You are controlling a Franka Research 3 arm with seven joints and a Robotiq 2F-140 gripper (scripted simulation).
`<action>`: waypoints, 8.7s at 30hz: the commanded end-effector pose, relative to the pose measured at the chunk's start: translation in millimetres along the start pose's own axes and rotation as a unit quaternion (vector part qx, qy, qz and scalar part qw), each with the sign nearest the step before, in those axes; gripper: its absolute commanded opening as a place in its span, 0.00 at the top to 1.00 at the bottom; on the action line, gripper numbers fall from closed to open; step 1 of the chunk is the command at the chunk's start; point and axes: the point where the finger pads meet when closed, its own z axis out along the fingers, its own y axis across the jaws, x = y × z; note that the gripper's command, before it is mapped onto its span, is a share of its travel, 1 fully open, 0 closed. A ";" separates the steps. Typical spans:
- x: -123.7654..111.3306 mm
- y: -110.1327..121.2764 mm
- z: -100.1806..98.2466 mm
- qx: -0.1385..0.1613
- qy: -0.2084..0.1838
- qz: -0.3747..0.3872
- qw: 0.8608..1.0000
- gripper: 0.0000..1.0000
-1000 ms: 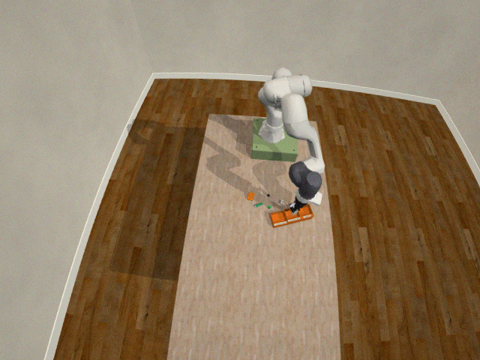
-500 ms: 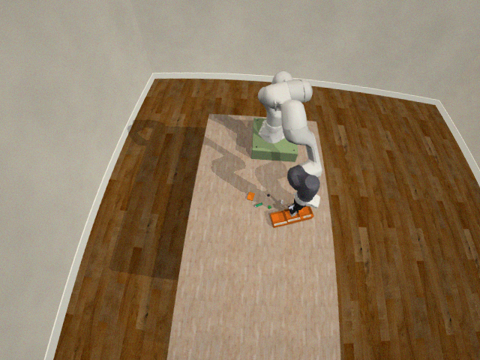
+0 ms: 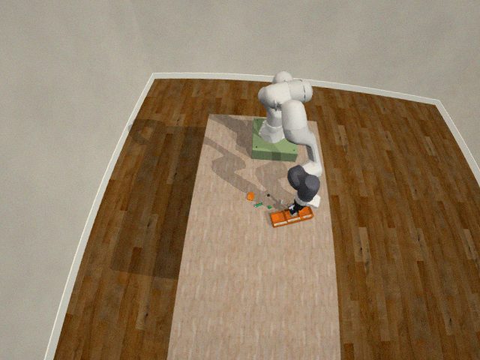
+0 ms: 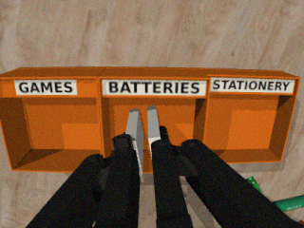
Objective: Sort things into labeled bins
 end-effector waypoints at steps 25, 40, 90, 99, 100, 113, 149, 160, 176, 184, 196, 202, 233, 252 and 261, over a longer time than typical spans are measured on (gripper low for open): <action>1.9 0.6 -0.7 -0.001 0.002 0.003 1.000 0.95; 1.9 0.6 -0.7 -0.001 0.002 0.003 1.000 0.95; 1.7 0.5 -60.1 -0.001 0.002 0.003 1.000 0.95; 1.7 0.5 -60.1 -0.001 0.002 0.003 1.000 0.95; 1.7 0.5 -60.1 -0.001 0.002 0.003 1.000 0.95; 1.7 0.5 -60.1 -0.001 0.002 0.003 1.000 0.95; 6.7 -29.0 -60.1 -0.001 0.002 0.003 1.000 0.95; 14.2 -73.4 -60.1 -0.001 0.002 0.003 1.000 0.95; 15.8 -82.2 -36.1 -0.001 0.002 0.003 1.000 0.95; 15.9 -82.2 -14.8 -0.001 0.002 0.003 1.000 0.95; 16.0 -82.2 -0.7 -0.001 0.002 0.003 1.000 0.95; 16.0 -82.2 -0.7 -0.001 0.002 0.003 1.000 0.95; 16.0 -82.2 -0.7 -0.001 0.002 0.003 1.000 0.95; 16.0 -82.2 -2.0 -0.001 0.002 0.003 1.000 0.95; 15.9 -82.2 -11.4 -0.001 0.002 0.003 1.000 0.95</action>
